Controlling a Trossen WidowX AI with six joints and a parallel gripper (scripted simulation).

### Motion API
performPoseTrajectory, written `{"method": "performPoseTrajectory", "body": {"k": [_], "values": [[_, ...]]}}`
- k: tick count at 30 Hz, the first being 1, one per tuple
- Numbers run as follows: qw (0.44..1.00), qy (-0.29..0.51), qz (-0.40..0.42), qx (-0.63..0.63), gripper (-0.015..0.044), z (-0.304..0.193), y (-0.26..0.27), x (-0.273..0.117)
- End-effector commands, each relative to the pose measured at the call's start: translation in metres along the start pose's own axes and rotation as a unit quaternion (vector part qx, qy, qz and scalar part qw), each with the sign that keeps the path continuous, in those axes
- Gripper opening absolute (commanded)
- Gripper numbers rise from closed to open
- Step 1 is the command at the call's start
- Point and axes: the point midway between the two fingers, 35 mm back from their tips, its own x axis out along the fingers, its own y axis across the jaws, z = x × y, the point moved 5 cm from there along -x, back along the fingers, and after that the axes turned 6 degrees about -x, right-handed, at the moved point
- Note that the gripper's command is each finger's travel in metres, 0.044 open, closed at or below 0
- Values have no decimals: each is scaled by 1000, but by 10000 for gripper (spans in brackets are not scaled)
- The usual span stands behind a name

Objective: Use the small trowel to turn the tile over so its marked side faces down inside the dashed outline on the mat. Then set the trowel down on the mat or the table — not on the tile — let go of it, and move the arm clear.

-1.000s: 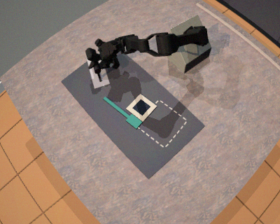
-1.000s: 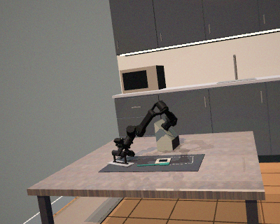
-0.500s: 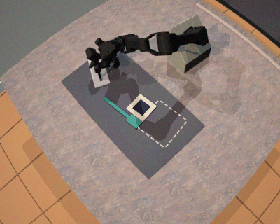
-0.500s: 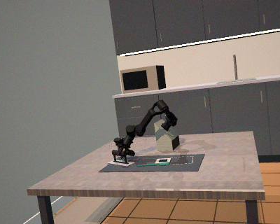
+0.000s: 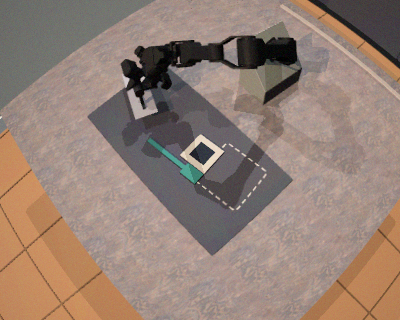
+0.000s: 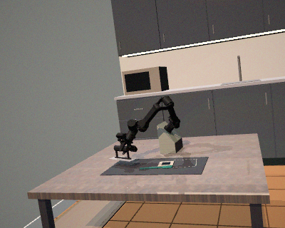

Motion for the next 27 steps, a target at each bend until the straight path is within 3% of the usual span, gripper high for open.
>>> {"method": "performPoseTrajectory", "body": {"k": [1,14,27], "values": [[999,32,11,-43,0,-26,2,-6],[969,155,32,-191,0,-117,-25,-34],[966,161,33,-199,0,-121,-30,-34]]}}
